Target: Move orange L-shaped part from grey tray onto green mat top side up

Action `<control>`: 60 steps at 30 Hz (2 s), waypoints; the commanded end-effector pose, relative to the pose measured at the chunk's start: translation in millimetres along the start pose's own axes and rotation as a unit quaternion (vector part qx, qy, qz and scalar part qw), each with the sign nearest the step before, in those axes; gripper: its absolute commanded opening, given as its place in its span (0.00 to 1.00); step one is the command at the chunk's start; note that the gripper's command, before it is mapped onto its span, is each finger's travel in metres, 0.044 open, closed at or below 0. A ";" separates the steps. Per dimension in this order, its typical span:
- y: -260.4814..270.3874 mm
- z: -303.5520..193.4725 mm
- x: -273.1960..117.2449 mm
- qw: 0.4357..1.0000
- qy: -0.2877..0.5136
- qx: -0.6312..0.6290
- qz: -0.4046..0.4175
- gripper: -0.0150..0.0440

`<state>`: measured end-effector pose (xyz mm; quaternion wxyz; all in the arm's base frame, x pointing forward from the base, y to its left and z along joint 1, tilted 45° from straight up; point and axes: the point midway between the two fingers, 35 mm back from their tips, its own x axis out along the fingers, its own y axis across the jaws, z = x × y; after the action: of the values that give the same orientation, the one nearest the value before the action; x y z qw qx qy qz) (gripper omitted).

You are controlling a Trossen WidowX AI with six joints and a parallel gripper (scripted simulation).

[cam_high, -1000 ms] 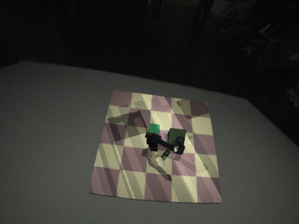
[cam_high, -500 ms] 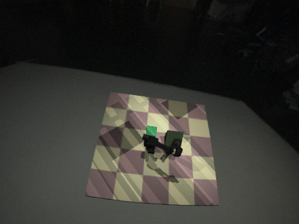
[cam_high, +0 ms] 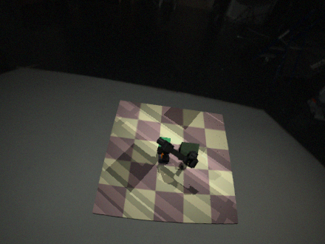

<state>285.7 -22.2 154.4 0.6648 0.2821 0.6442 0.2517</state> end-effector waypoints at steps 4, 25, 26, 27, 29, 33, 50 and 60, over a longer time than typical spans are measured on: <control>-0.5 -0.1 0.0 1.000 -0.001 0.002 0.000 0.56; -10.2 2.2 -0.5 0.995 -0.001 -0.102 -0.001 0.73; -14.1 3.1 -0.7 0.990 0.000 -0.142 -0.001 0.73; -18.2 3.9 -0.9 0.983 0.000 -0.185 -0.001 0.73; -26.7 5.4 -1.3 0.962 0.001 -0.272 -0.001 0.73; -43.8 7.8 -1.9 0.899 0.003 -0.438 -0.001 0.73; -76.3 9.7 -2.5 0.706 0.004 -0.708 0.003 0.73; -76.2 9.6 27.2 0.706 0.004 -0.708 0.003 0.73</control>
<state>295.2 -66.4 89.1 0.6655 -0.2737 0.2792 0.6359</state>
